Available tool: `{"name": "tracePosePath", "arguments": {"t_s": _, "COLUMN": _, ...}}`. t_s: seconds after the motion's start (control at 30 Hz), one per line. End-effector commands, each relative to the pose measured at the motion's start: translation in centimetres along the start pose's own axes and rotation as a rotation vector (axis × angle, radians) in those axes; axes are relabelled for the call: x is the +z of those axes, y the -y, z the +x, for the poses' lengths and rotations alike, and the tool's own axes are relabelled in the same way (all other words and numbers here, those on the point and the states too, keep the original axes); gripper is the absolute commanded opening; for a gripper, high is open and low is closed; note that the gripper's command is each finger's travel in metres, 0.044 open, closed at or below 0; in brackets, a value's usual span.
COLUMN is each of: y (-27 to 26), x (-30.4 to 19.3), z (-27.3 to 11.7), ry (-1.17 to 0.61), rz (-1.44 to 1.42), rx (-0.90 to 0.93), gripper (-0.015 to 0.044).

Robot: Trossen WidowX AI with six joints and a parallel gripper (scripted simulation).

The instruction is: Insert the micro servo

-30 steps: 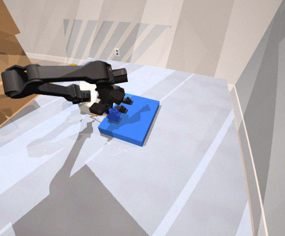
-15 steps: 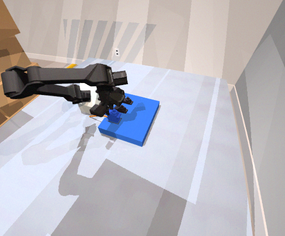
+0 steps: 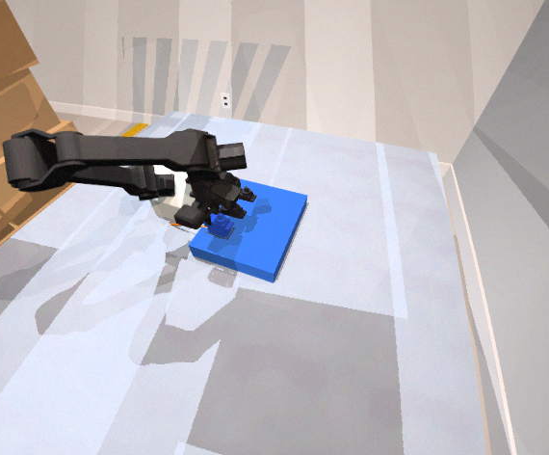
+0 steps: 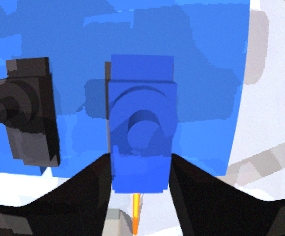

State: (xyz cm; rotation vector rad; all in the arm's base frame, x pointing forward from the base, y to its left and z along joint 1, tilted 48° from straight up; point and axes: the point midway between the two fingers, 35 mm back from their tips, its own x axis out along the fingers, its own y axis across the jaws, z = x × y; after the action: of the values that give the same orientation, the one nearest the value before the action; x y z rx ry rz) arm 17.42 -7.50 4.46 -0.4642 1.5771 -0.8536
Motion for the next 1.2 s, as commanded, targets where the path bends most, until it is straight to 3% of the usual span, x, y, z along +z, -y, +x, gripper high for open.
{"name": "tracePosePath", "arguments": {"t_s": 0.0, "y": 0.0, "x": 0.0, "z": 0.4, "ry": 0.005, "rz": -0.006, "rx": -0.005, "gripper": 0.0000}}
{"name": "tracePosePath", "arguments": {"t_s": 0.9, "y": 0.0, "x": 0.0, "z": 3.0, "ry": 0.005, "rz": -0.005, "rx": -0.006, "gripper": 0.0000}}
{"name": "tracePosePath", "arguments": {"t_s": 1.13, "y": 0.0, "x": 0.0, "z": 2.7, "ry": 0.005, "rz": -0.005, "rx": -0.006, "gripper": 0.0184}}
{"name": "tracePosePath", "arguments": {"t_s": 1.17, "y": 0.0, "x": 0.0, "z": 2.7, "ry": 0.005, "rz": -0.005, "rx": -0.006, "gripper": 0.0187}}
